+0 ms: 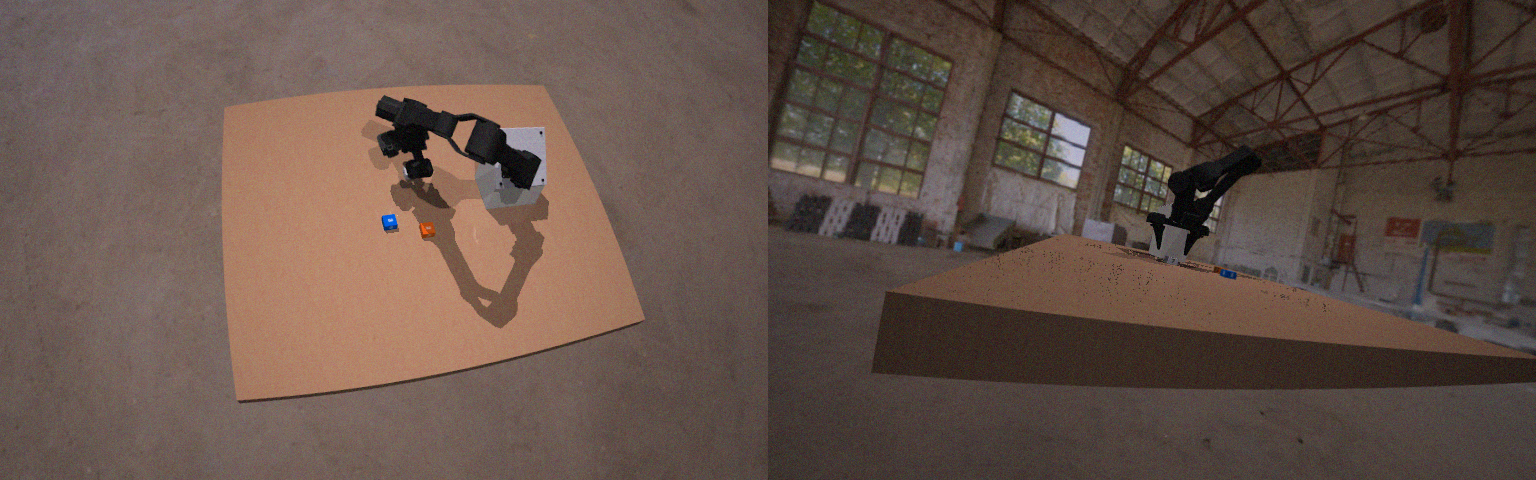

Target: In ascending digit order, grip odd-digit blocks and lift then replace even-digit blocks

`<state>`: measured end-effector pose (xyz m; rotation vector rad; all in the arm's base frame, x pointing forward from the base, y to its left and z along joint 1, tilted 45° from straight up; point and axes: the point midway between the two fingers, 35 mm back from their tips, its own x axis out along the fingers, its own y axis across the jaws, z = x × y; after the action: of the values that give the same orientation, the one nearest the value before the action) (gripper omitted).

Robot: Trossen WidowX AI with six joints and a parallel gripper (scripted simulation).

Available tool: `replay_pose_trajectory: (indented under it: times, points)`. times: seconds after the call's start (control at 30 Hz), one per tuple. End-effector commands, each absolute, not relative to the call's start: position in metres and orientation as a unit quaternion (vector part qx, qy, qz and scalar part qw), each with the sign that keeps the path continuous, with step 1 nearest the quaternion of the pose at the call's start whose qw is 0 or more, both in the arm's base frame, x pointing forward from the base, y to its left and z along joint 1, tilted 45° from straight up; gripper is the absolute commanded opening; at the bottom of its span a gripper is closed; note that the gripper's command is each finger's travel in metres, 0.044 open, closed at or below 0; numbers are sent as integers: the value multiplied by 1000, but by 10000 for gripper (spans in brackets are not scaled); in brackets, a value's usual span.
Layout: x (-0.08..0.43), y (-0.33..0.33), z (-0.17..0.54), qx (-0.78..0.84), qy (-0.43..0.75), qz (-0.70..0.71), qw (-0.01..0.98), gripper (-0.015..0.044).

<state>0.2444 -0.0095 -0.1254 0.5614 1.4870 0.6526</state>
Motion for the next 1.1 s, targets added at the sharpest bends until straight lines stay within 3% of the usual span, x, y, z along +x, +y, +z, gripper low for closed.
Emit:
replay_pose_trajectory:
  times: [0.0,0.43,0.8,1.07]
  points:
    - [243,-4,-131,252,656,287,651,400]
    - [242,9,-143,252,655,288,651,400]
    - [242,9,-143,252,655,288,651,120]
    - [242,9,-143,252,655,288,651,120]
